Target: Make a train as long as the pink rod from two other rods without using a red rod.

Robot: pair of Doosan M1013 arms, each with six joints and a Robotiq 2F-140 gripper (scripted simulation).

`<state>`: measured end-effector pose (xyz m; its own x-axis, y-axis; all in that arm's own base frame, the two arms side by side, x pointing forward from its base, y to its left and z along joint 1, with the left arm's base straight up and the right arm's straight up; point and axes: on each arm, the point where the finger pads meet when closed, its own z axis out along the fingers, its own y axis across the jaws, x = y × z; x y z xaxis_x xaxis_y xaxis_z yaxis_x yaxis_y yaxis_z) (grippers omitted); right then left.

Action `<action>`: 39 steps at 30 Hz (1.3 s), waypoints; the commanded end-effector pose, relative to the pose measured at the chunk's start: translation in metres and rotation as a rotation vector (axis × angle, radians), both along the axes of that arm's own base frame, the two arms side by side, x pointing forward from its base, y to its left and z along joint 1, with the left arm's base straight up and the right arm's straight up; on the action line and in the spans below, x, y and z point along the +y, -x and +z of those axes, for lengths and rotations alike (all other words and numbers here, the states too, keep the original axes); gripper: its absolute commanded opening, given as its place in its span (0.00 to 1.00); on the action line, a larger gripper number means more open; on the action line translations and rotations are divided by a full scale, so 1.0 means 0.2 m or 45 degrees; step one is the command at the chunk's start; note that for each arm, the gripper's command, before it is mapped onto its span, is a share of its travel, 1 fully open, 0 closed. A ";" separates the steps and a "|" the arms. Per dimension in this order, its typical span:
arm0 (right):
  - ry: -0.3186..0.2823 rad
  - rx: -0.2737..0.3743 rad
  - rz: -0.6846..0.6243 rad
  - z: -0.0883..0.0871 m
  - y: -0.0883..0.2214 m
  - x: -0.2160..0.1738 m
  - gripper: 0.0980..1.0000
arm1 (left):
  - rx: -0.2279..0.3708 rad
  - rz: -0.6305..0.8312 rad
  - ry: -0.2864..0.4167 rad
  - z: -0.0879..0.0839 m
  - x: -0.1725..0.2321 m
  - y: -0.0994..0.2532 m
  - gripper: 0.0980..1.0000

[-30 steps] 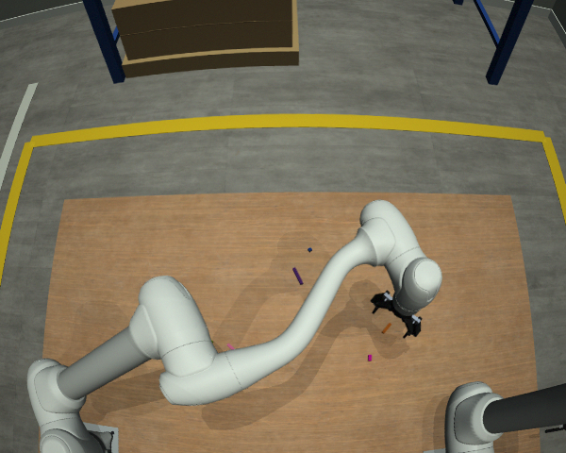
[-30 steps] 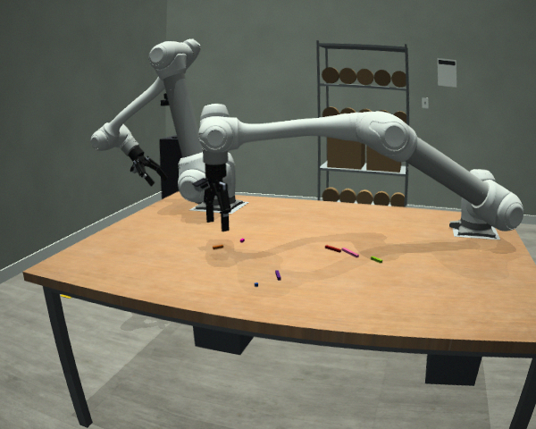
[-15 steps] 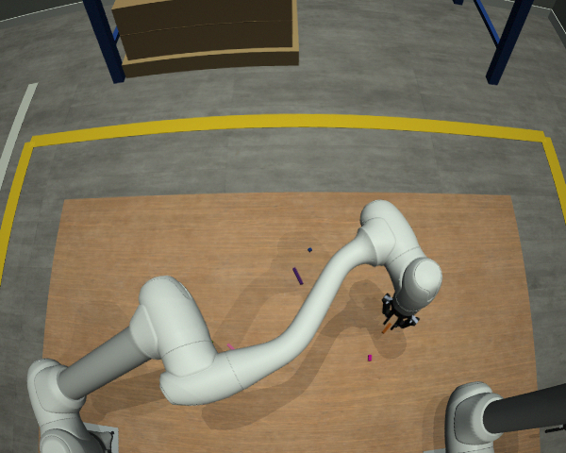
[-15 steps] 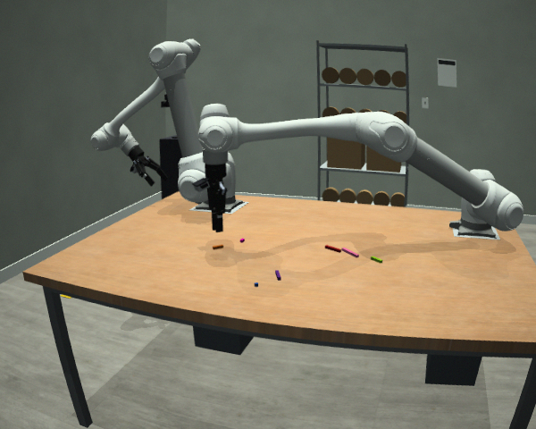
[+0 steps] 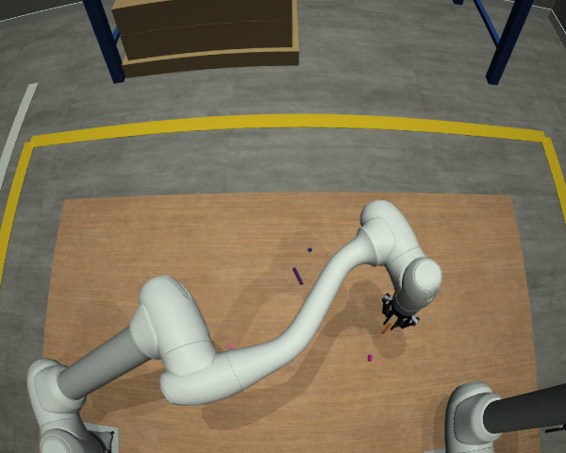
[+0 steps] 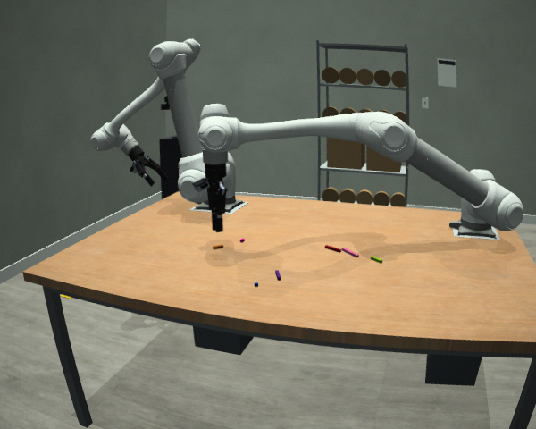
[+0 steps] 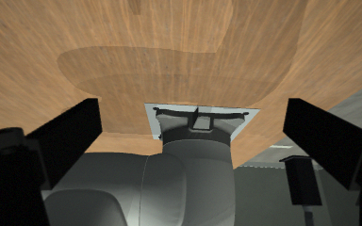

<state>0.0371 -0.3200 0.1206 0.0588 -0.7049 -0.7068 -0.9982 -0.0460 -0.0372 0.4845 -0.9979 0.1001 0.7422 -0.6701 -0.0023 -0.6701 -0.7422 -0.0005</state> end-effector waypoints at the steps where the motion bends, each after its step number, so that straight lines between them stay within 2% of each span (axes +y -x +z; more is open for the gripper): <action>1: 0.001 0.000 0.000 0.00 0.00 0.00 1.00 | -0.002 0.000 0.003 0.01 0.00 0.00 0.15; 23: 0.001 0.000 0.000 0.00 0.00 0.00 1.00 | -0.002 0.000 0.002 -0.03 0.00 0.00 0.15; 39: 0.001 0.000 0.000 0.00 0.00 0.00 1.00 | -0.002 0.000 0.002 -0.13 0.00 0.00 0.15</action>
